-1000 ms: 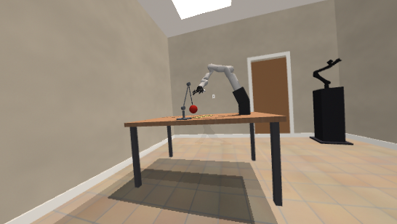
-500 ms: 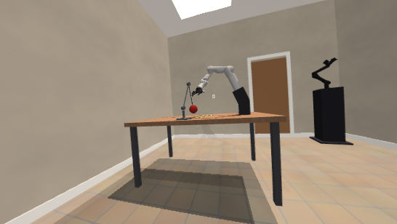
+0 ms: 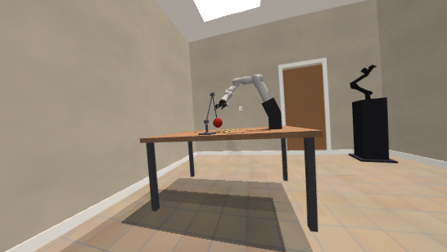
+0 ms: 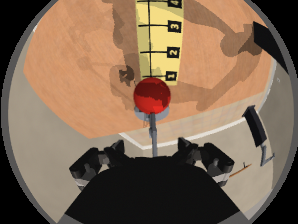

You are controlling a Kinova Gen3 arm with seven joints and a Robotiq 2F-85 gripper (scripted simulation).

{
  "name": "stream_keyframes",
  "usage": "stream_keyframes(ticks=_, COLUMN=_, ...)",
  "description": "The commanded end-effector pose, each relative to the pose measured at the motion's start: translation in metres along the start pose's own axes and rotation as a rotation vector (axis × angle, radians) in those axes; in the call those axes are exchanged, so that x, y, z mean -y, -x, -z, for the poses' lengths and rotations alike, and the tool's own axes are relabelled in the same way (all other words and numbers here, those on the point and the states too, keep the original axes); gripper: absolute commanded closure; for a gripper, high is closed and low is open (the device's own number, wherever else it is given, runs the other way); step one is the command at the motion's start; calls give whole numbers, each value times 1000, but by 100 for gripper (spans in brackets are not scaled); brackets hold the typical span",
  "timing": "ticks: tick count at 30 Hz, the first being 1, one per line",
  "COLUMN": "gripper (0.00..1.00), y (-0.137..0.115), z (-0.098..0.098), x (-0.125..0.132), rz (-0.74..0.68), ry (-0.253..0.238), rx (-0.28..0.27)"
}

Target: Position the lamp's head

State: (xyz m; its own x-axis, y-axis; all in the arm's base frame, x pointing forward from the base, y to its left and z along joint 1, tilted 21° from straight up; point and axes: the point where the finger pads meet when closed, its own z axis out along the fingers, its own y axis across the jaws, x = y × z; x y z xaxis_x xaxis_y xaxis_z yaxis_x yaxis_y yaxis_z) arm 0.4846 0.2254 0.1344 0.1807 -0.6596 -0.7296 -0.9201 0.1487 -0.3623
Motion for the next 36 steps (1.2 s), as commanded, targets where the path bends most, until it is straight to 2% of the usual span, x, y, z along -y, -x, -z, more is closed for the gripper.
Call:
stream_keyframes(ticks=1, gripper=0, y=3, z=-11, x=-4, rz=-5, ry=8, rx=9)
stream_keyframes(ticks=22, gripper=0, y=-1, z=-59, x=4, rz=10, ry=-15, rx=-21)
stream_keyframes(ticks=36, gripper=0, y=4, z=-68, x=-5, rz=-1, ry=0, rx=-6)
